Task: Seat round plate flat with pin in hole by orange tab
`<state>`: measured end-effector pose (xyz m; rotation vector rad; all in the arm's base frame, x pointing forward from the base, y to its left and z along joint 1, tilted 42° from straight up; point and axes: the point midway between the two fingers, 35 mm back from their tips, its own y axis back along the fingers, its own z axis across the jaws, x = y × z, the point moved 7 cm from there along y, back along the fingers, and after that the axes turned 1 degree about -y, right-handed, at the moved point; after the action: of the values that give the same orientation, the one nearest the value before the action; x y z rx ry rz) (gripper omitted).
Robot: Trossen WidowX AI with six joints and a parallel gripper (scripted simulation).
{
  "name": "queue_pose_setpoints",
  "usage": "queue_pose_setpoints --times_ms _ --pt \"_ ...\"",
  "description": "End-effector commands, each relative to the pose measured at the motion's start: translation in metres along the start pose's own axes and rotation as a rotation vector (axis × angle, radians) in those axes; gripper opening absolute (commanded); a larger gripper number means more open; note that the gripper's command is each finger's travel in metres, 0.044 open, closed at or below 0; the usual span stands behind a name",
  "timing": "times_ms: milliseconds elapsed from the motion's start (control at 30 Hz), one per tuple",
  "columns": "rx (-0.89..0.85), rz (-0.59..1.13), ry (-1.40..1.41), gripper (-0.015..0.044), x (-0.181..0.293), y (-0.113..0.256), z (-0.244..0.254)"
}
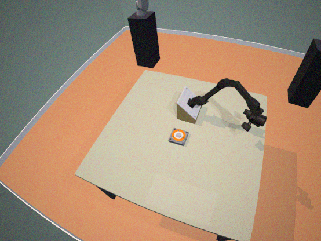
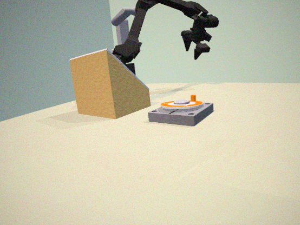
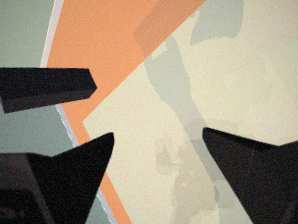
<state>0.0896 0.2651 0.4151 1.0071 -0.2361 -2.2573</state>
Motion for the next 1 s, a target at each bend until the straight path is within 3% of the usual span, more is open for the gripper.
queue_pose_setpoints --times_ms 0,300,467,600,767,833,967 --pt "0.008 -0.003 -0.005 0.0374 0.000 0.000 -0.003" --pt "0.267 -0.095 -0.221 0.0137 0.010 0.035 -0.129" --pt "0.403 -0.139 -0.390 0.0006 0.046 0.072 -0.209" --pt "0.460 -0.160 -0.479 0.0000 0.074 0.093 -0.243" --pt "0.547 -0.203 -0.666 0.0000 0.146 0.131 -0.293" --pt "0.555 -0.209 -0.691 0.0000 0.157 0.135 -0.297" --pt "0.588 -0.247 -0.842 0.0000 0.222 0.155 -0.316"
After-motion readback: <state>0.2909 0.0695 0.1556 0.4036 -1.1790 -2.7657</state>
